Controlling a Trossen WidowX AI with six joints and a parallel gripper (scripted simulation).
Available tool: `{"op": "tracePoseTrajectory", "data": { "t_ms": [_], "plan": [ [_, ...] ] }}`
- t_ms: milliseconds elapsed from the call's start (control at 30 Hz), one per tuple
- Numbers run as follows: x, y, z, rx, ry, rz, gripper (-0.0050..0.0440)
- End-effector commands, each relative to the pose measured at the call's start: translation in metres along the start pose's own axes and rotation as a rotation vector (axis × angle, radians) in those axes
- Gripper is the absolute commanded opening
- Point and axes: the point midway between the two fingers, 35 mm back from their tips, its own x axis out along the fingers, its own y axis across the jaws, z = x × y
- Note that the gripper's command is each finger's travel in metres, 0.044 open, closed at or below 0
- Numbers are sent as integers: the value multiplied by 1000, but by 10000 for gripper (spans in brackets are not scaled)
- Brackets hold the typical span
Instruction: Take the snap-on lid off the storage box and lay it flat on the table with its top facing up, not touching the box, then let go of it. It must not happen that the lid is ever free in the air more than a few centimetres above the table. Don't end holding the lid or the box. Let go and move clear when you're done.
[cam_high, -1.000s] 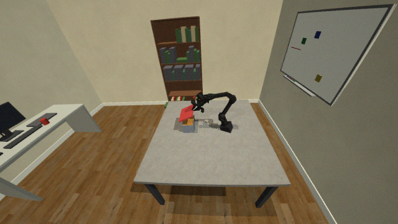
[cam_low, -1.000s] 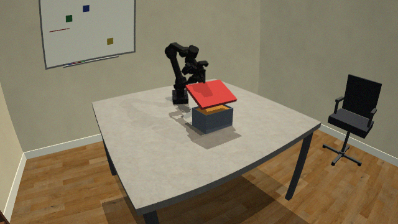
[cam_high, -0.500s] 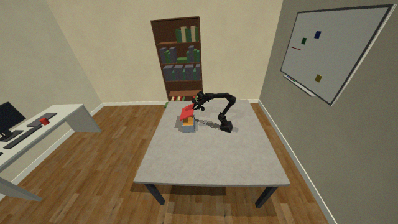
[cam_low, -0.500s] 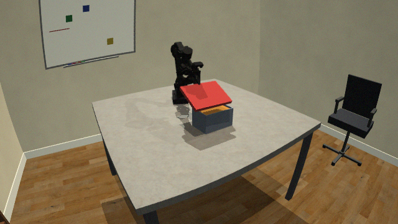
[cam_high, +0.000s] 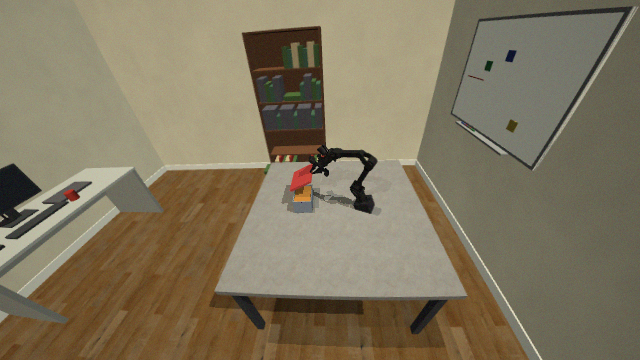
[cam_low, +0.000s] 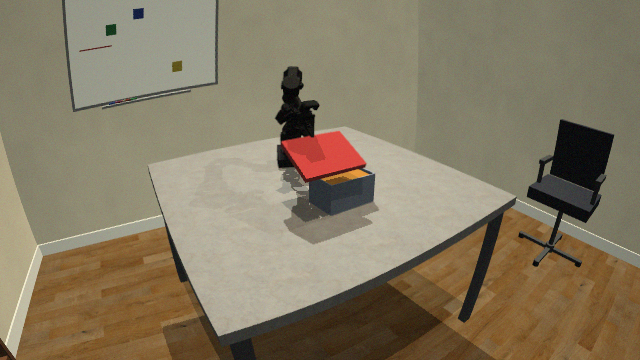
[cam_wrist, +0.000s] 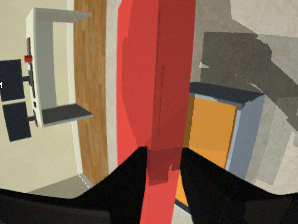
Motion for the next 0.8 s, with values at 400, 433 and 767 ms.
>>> {"op": "tracePoseTrajectory", "data": {
  "t_ms": [400, 433, 767],
  "plan": [
    [-5, 7, 35, -14, 4, 21, -50],
    [-5, 7, 37, -14, 4, 21, -50],
    [-6, 7, 57, -14, 4, 21, -50]
  ]
}}
